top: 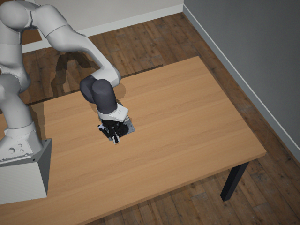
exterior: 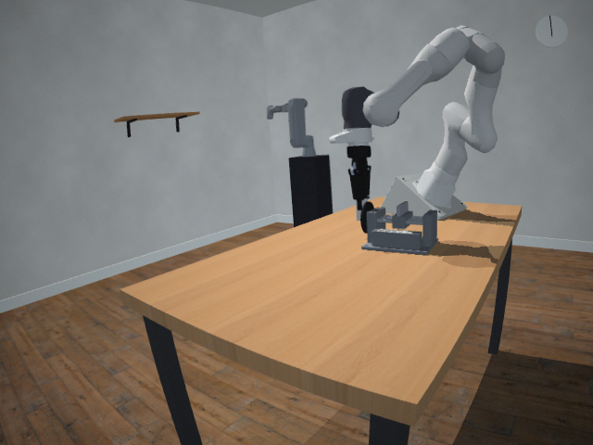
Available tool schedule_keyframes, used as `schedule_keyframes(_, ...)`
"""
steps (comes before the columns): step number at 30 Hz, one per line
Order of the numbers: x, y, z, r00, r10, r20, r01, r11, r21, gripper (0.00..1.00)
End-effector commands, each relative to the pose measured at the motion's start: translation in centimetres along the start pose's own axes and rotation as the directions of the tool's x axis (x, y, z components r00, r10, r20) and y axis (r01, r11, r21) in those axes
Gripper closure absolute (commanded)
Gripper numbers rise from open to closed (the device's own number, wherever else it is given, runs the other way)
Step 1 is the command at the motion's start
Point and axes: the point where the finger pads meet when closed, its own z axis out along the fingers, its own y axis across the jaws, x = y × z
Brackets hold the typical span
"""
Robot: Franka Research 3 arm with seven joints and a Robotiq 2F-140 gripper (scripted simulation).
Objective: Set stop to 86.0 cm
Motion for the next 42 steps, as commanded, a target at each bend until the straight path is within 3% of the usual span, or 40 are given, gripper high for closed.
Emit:
schedule_keyframes(1,0.0,-0.1,-0.9,1.000,0.004,0.002,-0.004,1.000,0.001,0.96)
schedule_keyframes(19,0.0,-1.9,-3.1,1.000,0.004,0.002,-0.004,1.000,0.001,0.96)
schedule_keyframes(42,0.0,-4.8,-3.3,1.000,0.004,0.002,-0.004,1.000,0.001,0.96)
